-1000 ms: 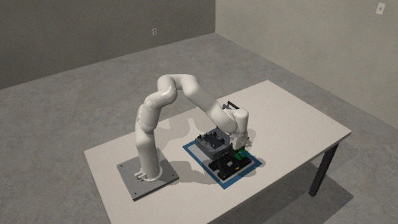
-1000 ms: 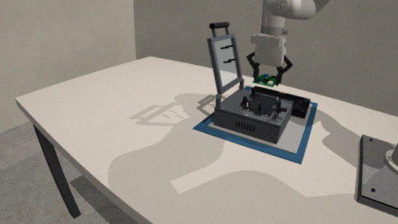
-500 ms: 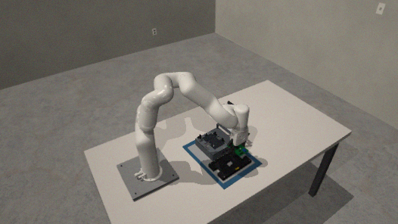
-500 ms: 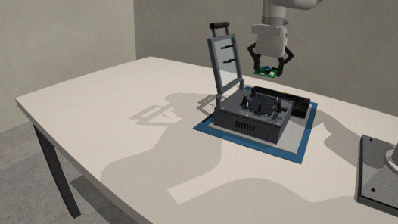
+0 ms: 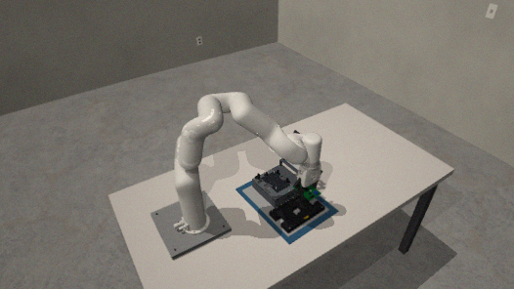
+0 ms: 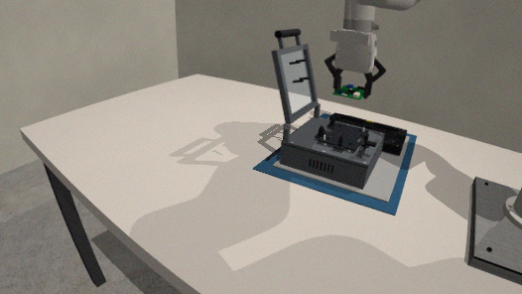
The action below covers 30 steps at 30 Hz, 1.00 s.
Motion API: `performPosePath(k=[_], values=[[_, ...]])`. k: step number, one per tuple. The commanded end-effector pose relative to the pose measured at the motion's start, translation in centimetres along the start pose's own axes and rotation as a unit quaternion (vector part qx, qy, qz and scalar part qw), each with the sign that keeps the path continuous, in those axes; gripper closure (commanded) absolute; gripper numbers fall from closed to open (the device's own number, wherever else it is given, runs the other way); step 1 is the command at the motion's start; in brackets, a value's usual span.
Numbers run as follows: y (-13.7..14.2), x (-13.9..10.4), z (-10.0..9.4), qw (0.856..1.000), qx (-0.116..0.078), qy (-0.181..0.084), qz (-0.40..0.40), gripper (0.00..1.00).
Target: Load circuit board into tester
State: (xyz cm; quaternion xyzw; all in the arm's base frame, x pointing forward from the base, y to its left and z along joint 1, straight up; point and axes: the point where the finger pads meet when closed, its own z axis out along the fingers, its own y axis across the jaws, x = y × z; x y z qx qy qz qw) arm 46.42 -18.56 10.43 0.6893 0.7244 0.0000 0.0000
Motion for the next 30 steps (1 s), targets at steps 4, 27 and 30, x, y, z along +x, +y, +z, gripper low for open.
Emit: performPosePath(k=[4,27,30], values=[[0.13,-0.06,-0.18,1.000,-0.002,-0.001,0.000,0.21],[0.07,0.16,-0.20,1.000,-0.002,-0.001,0.000,0.21],[0.02,0.37,-0.21,1.000,-0.002,-0.001,0.000,0.21]])
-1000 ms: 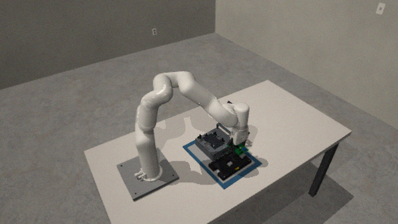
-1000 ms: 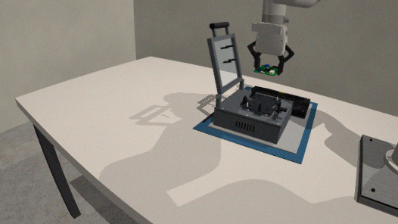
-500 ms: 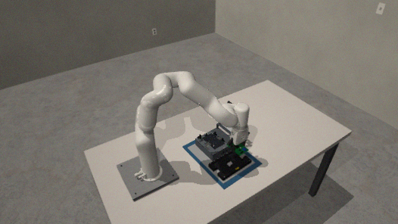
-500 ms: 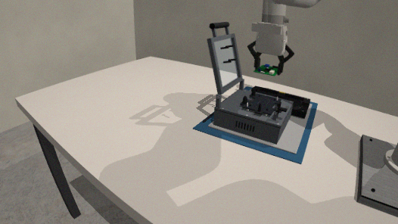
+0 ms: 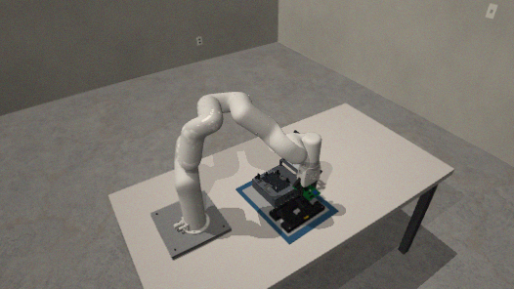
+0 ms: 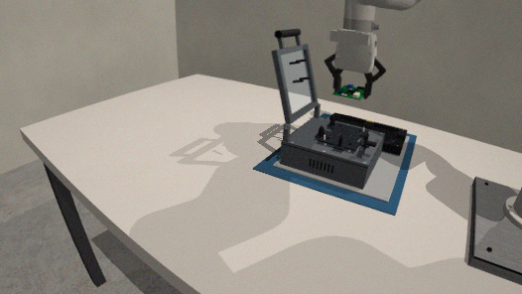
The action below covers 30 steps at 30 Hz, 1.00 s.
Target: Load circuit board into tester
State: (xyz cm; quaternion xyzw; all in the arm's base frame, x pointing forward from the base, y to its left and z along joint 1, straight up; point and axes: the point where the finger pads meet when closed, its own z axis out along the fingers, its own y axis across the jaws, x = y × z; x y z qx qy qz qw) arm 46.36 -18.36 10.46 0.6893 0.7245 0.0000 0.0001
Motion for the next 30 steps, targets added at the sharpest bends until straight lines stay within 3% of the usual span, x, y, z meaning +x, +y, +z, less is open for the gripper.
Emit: performPosePath(k=[1,13,30], values=[[0.0,0.2,-0.2,1.000,-0.002,-0.001,0.000,0.21],[-0.3,1.7,-0.3,1.000,-0.002,-0.001,0.000,0.21],[-1.4,6.1,-0.6,1.000,-0.002,-0.001,0.000,0.21]])
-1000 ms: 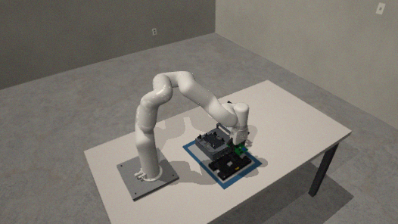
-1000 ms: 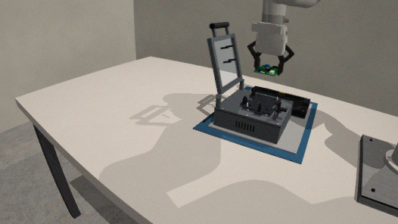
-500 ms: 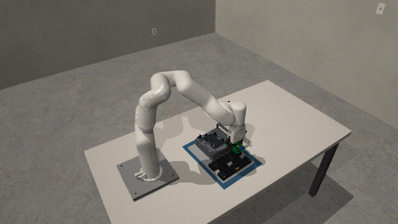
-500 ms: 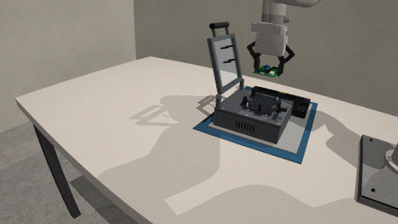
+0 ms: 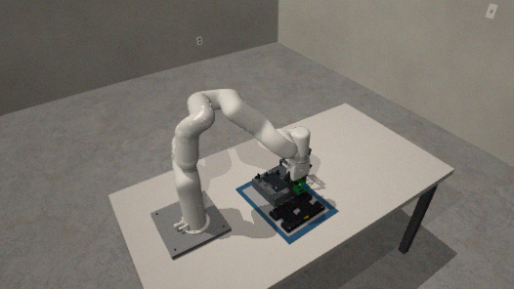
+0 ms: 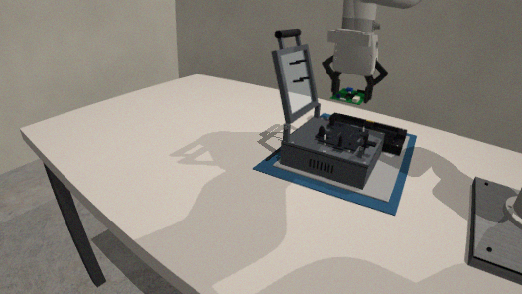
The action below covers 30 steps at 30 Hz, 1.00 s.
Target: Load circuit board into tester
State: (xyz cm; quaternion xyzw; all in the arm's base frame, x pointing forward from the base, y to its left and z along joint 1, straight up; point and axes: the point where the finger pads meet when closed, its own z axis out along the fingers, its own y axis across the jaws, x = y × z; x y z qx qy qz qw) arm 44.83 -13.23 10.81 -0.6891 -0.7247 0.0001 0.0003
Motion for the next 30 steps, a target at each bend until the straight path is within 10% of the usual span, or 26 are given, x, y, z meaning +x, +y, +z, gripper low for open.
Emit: performPosePath(k=[1,30], values=[[-0.2,1.3,-0.3,1.000,-0.002,-0.001,0.000,0.21],[-2.3,9.9,-0.9,1.000,-0.002,0.000,0.000,0.21]])
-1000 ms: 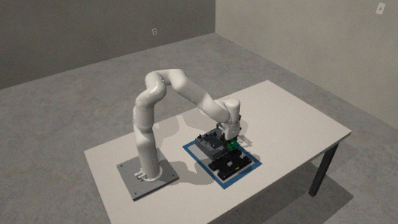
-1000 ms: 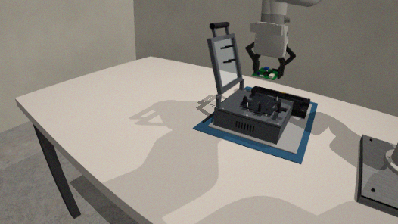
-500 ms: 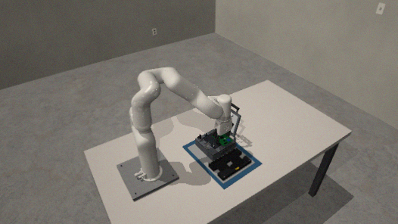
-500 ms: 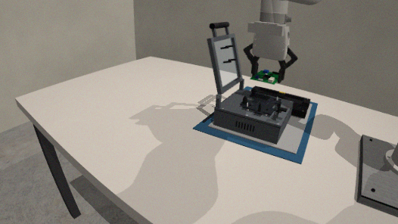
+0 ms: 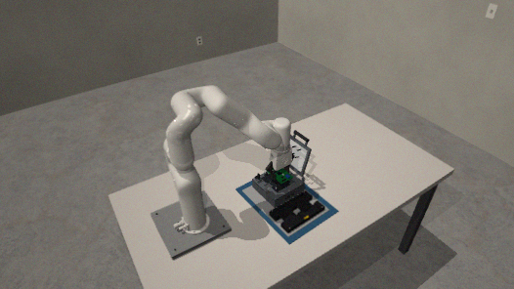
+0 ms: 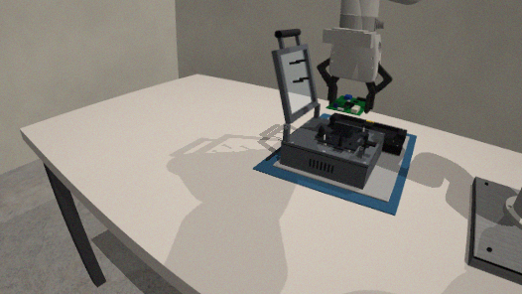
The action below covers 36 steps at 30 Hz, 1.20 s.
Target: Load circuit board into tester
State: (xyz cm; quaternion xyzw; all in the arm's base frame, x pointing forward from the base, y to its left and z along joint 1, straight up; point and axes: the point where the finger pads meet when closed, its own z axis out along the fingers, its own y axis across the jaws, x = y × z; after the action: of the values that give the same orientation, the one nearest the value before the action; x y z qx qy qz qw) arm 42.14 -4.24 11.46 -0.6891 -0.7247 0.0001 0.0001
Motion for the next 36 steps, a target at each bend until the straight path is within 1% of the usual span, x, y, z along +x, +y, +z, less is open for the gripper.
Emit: performPosePath(k=[1,15,36], values=[[-0.1,0.8,-0.2,1.000,-0.002,0.000,0.000,0.21],[-0.4,2.2,-0.3,1.000,-0.002,0.000,0.000,0.21],[-0.5,2.4,-0.3,1.000,-0.002,0.000,0.000,0.21]])
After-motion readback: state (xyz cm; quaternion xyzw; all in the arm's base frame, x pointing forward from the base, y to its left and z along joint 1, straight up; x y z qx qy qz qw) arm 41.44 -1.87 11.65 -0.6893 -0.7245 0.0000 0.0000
